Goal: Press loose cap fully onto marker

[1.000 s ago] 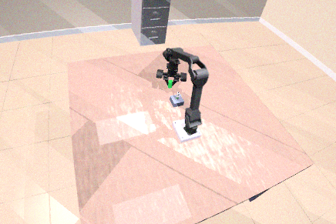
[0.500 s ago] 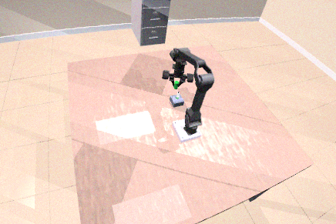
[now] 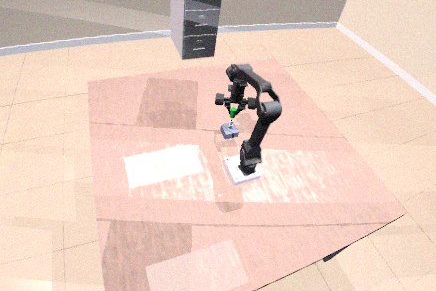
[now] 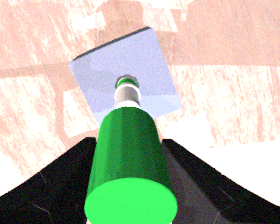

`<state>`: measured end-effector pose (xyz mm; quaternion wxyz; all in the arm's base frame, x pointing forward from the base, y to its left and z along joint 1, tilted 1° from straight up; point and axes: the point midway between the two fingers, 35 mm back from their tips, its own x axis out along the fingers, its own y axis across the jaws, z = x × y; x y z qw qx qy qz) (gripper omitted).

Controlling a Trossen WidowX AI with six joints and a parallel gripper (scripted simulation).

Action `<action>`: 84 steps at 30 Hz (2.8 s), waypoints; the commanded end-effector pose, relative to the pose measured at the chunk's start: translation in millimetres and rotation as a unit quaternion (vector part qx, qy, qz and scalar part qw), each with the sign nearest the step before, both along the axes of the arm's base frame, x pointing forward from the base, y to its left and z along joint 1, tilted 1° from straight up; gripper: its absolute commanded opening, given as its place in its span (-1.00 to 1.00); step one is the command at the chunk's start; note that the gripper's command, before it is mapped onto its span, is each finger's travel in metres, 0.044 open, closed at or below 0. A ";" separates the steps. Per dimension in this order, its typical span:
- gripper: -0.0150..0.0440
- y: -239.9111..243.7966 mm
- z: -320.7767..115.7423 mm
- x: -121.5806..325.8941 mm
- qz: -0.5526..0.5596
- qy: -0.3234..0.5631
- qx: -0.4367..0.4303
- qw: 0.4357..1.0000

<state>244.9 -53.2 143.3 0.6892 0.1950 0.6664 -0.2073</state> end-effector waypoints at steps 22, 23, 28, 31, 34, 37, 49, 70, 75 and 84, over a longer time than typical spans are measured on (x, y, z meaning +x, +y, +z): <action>-0.49 -0.7 -33.4 0.5 0.003 0.000 0.002 1.000; -0.49 -0.7 -35.1 0.5 0.003 0.000 0.002 1.000; -0.49 -0.9 -43.2 0.4 0.003 0.000 0.002 1.000; -0.49 -0.9 -48.0 0.2 0.003 0.000 0.002 1.000; -0.49 -0.9 -52.8 -0.1 0.003 0.000 0.002 1.000; -0.49 -1.0 -56.5 -0.4 0.003 0.000 0.002 1.000; -0.40 -1.3 -56.0 -0.6 0.000 0.001 0.000 1.000; 1.00 -1.3 -38.0 1.1 0.000 0.000 0.000 1.000; 1.00 0.3 17.0 -2.1 0.000 0.000 0.000 1.000; 0.64 -1.2 14.0 -3.0 0.108 0.003 -0.002 0.994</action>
